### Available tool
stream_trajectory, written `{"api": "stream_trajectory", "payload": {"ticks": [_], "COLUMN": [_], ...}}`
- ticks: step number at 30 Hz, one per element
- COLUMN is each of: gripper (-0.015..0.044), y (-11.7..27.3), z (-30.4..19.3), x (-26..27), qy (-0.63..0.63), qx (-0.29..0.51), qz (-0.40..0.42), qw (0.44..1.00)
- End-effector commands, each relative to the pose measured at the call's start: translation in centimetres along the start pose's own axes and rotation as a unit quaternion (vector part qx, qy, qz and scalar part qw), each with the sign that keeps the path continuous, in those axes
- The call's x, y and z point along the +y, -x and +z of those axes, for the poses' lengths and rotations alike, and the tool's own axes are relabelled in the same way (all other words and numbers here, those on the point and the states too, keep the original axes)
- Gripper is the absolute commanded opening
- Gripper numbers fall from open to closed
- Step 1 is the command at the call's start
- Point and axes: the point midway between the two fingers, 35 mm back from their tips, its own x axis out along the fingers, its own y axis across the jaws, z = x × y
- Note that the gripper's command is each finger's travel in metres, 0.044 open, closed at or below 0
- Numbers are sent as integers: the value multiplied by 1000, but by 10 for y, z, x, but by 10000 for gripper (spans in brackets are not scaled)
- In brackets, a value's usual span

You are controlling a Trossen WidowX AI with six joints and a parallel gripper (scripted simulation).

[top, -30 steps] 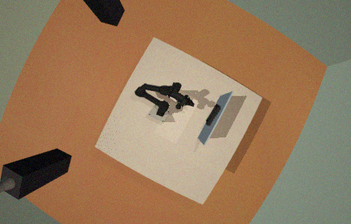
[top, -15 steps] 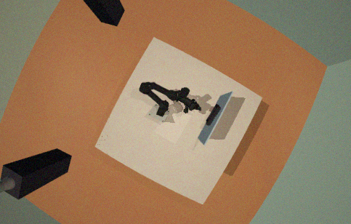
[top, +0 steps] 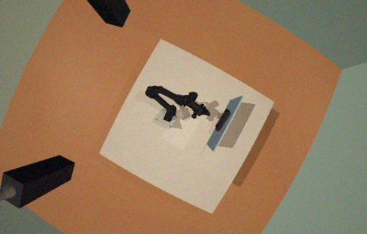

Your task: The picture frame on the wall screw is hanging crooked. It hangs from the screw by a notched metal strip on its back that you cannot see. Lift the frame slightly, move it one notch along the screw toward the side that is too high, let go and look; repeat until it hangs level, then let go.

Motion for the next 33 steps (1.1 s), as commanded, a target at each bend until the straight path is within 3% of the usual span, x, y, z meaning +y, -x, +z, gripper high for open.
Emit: {"api": "stream_trajectory", "payload": {"ticks": [1,13,33], "gripper": [260,260,260], "y": [-3,-79,-85], "z": [-1,-1,-1], "x": [0,-1,-1], "qy": [-2,-1,-1], "qx": [1,3,3], "qz": [-2,-1,-1], "qw": [1000,1000,1000]}}
